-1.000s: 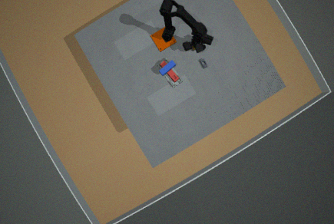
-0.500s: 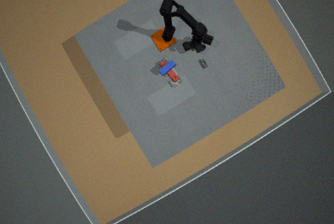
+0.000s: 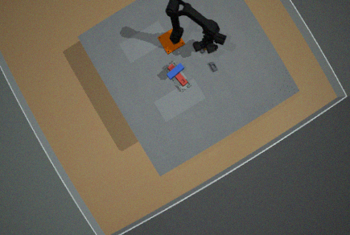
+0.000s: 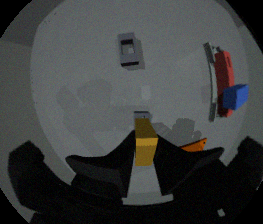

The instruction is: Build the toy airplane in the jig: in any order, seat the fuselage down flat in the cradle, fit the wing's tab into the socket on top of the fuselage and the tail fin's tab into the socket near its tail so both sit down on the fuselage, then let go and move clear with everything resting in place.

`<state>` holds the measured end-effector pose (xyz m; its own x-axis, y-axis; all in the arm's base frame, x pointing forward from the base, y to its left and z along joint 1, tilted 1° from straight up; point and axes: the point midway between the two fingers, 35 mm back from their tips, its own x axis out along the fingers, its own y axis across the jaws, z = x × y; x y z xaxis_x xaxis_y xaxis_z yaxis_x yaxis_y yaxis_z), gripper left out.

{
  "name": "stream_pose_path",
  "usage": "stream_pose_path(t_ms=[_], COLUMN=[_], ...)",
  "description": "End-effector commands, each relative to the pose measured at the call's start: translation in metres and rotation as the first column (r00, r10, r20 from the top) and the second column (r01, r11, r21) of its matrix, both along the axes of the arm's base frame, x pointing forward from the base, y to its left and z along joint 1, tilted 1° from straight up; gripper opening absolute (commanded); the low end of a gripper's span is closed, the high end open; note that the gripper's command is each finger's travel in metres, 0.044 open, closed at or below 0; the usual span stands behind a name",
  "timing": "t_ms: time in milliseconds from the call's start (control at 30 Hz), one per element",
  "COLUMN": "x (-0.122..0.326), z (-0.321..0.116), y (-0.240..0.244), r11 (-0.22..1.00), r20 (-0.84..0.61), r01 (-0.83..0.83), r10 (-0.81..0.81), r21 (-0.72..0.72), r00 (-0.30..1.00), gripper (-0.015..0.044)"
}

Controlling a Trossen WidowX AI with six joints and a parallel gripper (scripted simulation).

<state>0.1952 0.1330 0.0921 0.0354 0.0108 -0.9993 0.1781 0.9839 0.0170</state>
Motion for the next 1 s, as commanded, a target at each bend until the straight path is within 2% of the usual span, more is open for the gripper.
stream_pose_path(t_ms=[0, 767, 967], x=[0.0, -0.007, -0.005], z=[0.013, 0.086, 0.09], y=[0.001, -0.003, -0.006], r11=[1.0, 1.0, 1.0], r20=[-0.002, -0.005, -0.005], r01=[0.005, 0.004, 0.0], r10=[-0.005, -0.004, 0.0], r21=[0.004, -0.002, -0.003], r00=[1.0, 1.0, 1.0], gripper=[0.0, 0.0, 0.0])
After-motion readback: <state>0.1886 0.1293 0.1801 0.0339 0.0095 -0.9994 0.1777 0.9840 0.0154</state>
